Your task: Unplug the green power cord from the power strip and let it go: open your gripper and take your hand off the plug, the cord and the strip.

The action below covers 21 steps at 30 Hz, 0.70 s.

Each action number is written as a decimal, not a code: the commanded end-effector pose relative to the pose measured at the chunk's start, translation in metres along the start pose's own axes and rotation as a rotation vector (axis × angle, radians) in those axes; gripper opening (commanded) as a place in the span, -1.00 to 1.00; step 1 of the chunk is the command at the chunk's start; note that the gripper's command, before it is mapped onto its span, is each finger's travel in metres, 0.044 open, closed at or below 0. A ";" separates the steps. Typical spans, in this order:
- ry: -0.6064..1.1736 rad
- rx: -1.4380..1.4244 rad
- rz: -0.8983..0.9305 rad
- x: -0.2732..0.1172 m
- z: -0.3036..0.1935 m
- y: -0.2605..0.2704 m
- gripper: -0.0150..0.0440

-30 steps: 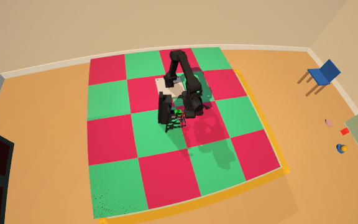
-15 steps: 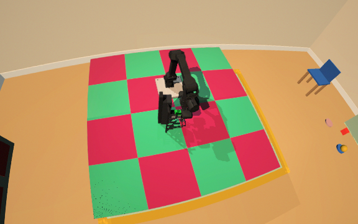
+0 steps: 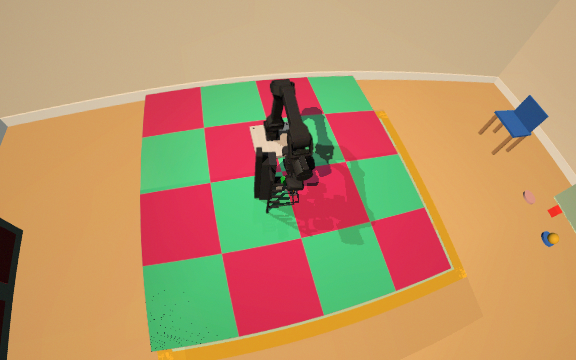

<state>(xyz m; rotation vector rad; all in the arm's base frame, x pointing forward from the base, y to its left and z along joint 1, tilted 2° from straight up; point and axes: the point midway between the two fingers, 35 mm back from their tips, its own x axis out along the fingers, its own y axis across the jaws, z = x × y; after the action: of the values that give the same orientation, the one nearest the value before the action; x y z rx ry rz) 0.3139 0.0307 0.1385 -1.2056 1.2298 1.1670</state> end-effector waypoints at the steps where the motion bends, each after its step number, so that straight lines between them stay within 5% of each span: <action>1: 0.003 -0.002 -0.003 0.000 -0.003 0.001 0.05; 13: 0.003 -0.002 -0.003 0.012 -0.003 0.001 0.05; 17: -0.001 0.001 -0.005 0.009 -0.002 0.000 -0.31; 21: -0.001 0.001 -0.005 0.009 -0.002 0.000 -0.40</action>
<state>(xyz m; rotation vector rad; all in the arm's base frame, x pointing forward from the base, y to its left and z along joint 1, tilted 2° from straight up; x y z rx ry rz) 0.3136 0.0287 0.1294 -1.2070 1.2262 1.1647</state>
